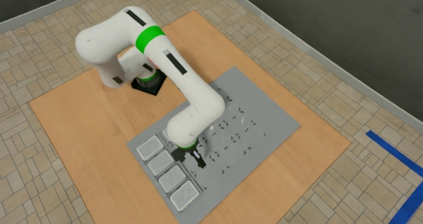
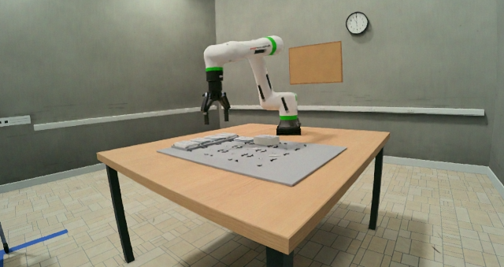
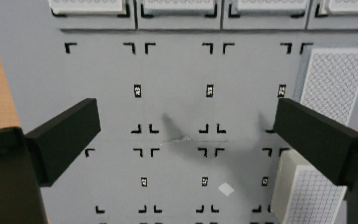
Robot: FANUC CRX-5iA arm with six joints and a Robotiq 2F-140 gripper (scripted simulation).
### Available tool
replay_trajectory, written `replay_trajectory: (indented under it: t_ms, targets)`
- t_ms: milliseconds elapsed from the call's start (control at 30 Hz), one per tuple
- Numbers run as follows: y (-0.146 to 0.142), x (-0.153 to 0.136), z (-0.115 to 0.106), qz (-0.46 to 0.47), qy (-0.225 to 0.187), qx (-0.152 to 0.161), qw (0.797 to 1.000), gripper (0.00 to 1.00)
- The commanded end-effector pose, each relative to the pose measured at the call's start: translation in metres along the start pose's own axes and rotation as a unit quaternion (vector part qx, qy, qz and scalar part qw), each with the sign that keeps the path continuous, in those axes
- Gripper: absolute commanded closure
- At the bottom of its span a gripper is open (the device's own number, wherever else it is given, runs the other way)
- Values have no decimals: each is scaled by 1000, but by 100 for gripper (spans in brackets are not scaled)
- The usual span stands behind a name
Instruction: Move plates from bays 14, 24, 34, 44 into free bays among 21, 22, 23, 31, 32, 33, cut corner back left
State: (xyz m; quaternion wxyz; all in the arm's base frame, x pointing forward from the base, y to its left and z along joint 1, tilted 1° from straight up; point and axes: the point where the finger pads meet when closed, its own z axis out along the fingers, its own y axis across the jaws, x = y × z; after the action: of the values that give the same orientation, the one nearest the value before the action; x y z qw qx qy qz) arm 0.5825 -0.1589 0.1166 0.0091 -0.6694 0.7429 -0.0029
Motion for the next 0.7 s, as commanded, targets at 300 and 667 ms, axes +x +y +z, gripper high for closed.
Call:
replay_trajectory:
  t_ms: [300,667]
  targets:
    - [-1,27,-1,0,0,1,1000,0]
    - [-1,27,-1,0,0,1,1000,0]
